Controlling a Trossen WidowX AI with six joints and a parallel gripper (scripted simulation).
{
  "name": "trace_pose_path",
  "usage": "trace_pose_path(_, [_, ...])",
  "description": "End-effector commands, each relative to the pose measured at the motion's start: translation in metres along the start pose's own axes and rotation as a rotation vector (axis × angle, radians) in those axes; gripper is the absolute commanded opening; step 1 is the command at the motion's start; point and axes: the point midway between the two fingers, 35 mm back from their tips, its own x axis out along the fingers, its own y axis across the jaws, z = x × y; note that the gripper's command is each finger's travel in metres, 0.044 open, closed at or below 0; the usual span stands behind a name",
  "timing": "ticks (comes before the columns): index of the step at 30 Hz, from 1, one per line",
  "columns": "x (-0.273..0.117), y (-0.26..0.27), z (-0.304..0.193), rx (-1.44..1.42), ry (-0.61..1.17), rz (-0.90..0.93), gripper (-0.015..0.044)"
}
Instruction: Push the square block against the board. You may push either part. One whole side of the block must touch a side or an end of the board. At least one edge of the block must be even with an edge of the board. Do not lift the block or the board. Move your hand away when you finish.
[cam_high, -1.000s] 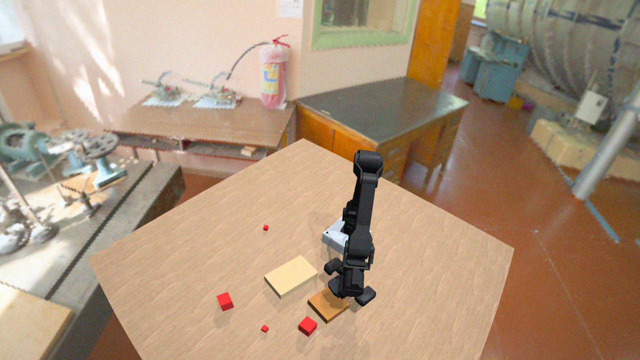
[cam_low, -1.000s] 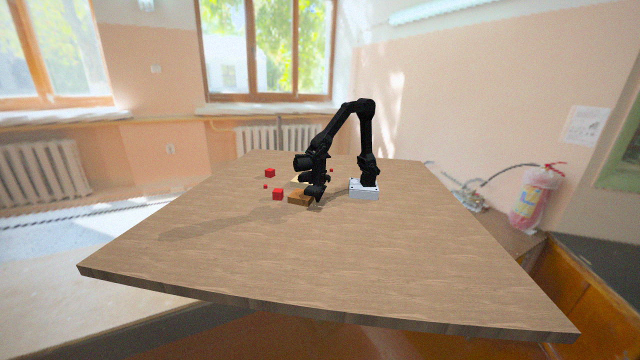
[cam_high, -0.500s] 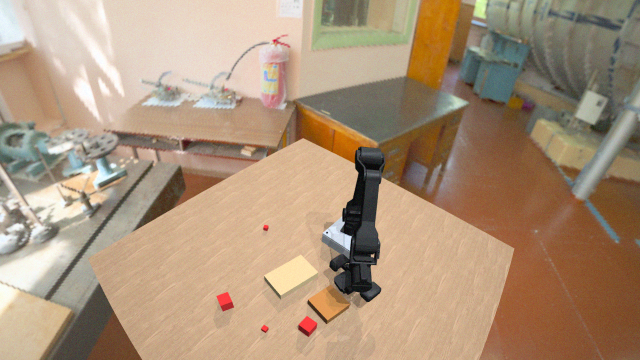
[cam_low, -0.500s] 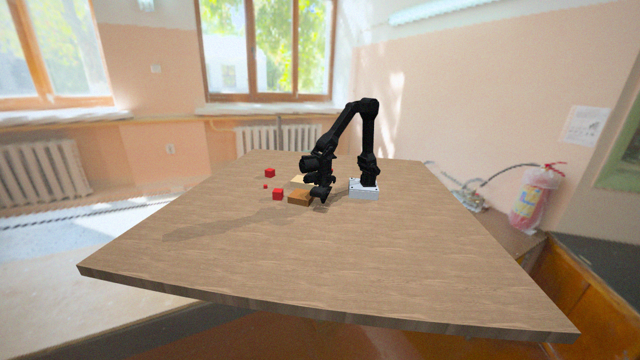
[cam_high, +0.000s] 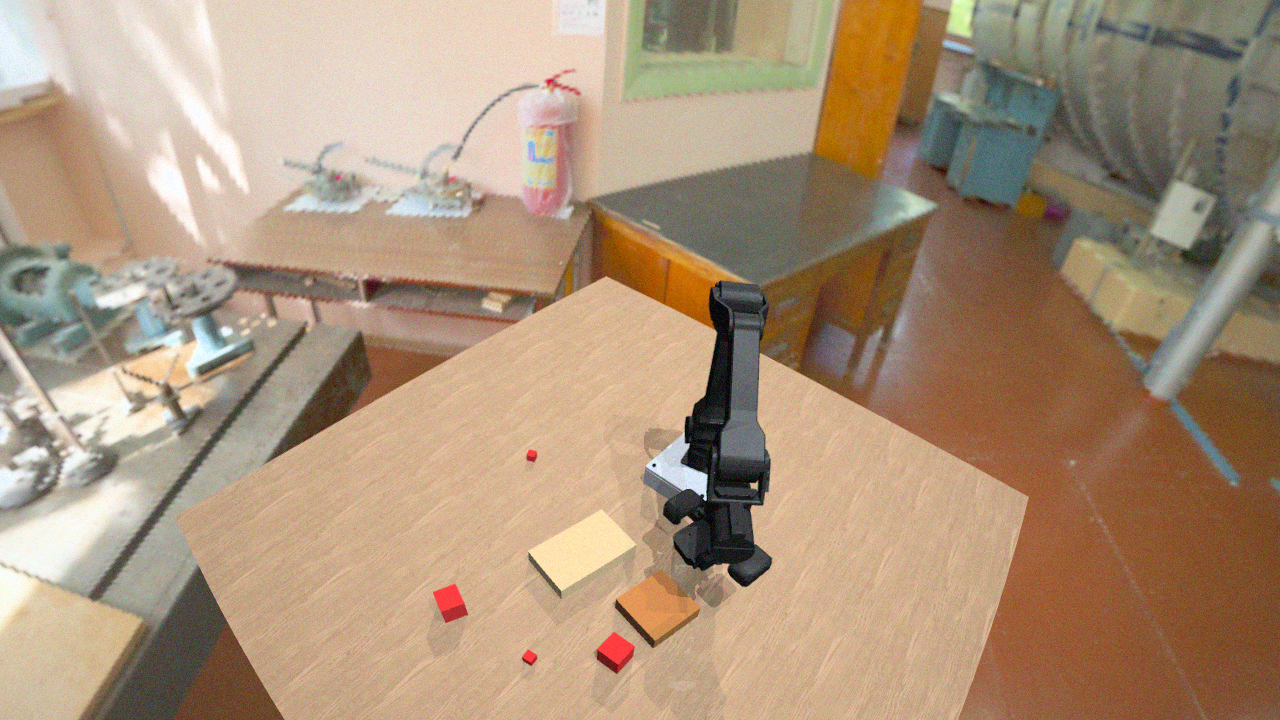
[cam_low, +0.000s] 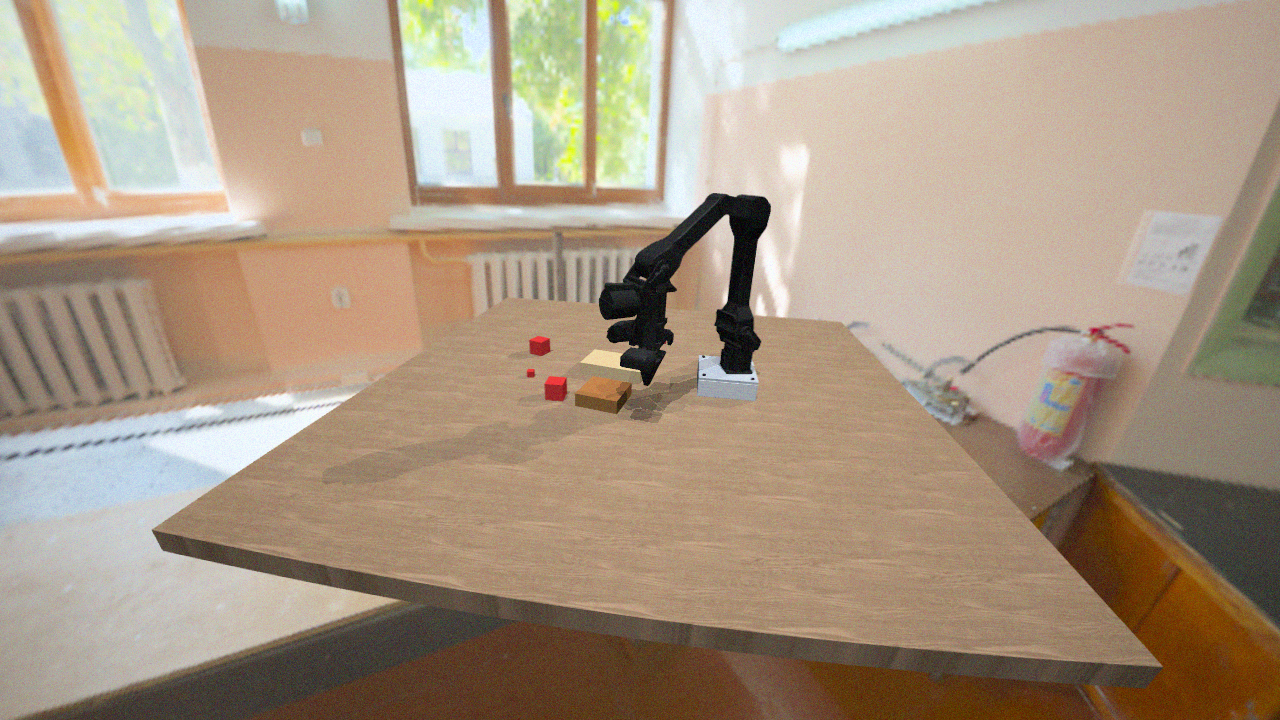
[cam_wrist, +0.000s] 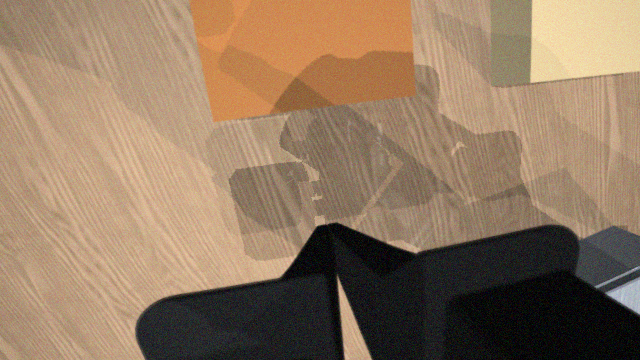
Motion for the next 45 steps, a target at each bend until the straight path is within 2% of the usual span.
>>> trace_pose_path(1, [0.0,0.003,0.003,-0.051,-0.001,0.0,0.0])
trace_pose_path(45, [-0.004,0.071,0.098,-1.547,0.002,-0.007,0.0])
